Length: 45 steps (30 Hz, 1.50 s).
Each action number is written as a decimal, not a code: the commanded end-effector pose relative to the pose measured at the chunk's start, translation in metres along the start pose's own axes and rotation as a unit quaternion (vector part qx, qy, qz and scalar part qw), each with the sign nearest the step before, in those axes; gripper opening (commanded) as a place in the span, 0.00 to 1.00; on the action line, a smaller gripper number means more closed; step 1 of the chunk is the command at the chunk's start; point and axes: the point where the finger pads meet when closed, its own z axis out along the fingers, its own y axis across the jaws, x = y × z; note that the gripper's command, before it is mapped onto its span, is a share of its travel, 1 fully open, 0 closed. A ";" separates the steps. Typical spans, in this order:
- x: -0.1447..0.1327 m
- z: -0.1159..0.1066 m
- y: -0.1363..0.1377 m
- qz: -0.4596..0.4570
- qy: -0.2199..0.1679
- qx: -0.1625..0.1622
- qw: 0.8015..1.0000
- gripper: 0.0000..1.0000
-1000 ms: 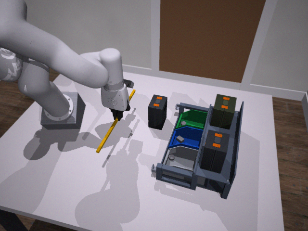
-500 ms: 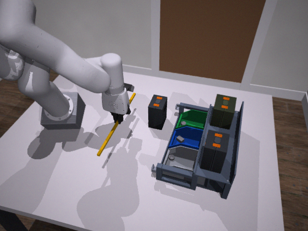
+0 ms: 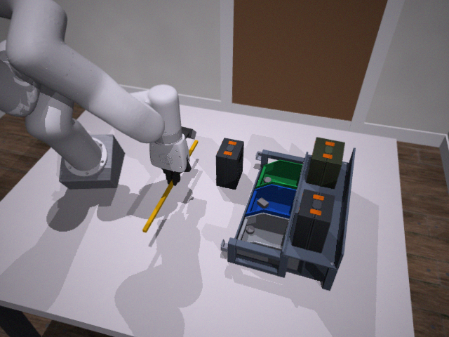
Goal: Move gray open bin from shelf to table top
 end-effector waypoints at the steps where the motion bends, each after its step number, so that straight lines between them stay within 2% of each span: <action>1: 0.000 0.000 0.001 0.000 0.000 -0.002 1.000 0.00; 7: 0.000 0.020 0.002 0.000 0.000 -0.002 1.000 0.00; 19: 0.000 0.020 0.002 0.000 0.000 -0.002 1.000 0.00; 24: 0.000 0.039 0.002 0.000 0.000 -0.001 1.000 0.00; 36: 0.000 0.039 0.002 0.000 0.000 -0.001 1.000 0.00; 41: 0.000 0.059 0.002 0.000 0.000 -0.001 1.000 0.00; 45: 0.000 0.059 0.002 0.000 0.000 -0.001 1.000 0.00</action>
